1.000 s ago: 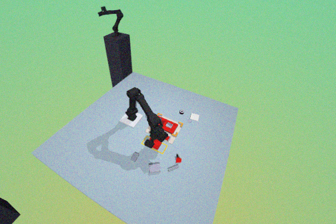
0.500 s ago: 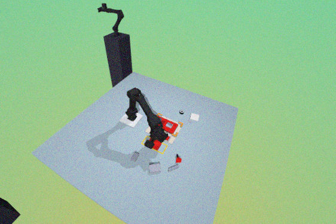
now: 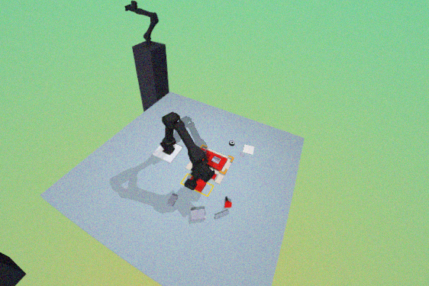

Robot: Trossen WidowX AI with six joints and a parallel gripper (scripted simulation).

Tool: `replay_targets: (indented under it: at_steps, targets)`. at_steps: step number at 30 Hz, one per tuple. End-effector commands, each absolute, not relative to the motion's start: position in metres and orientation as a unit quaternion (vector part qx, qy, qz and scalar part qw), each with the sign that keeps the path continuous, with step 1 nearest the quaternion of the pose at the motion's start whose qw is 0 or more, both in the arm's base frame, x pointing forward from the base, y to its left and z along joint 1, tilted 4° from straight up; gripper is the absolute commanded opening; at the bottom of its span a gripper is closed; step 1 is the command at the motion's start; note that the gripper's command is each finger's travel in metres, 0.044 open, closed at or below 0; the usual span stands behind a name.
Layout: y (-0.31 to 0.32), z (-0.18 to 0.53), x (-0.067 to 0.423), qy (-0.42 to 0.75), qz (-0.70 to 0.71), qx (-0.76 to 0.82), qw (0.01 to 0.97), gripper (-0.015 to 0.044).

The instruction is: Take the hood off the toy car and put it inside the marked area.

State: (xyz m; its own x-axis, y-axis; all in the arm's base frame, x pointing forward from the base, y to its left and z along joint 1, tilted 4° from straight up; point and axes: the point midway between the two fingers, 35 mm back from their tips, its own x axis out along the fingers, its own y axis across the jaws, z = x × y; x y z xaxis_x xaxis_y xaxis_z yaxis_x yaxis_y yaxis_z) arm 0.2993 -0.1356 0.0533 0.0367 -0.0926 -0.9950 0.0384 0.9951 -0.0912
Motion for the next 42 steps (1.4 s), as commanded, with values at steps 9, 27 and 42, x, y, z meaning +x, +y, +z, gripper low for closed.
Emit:
replay_targets:
  at_steps: [9, 27, 42]
  targets:
    - [-0.134, 0.081, 0.3, 0.692, -0.045, -0.019, 0.721, 0.044]
    - [-0.13, 0.124, 0.296, 0.691, -0.043, -0.017, 0.722, 0.044]
    - [-0.13, 0.124, 0.296, 0.691, -0.043, -0.017, 0.722, 0.044]
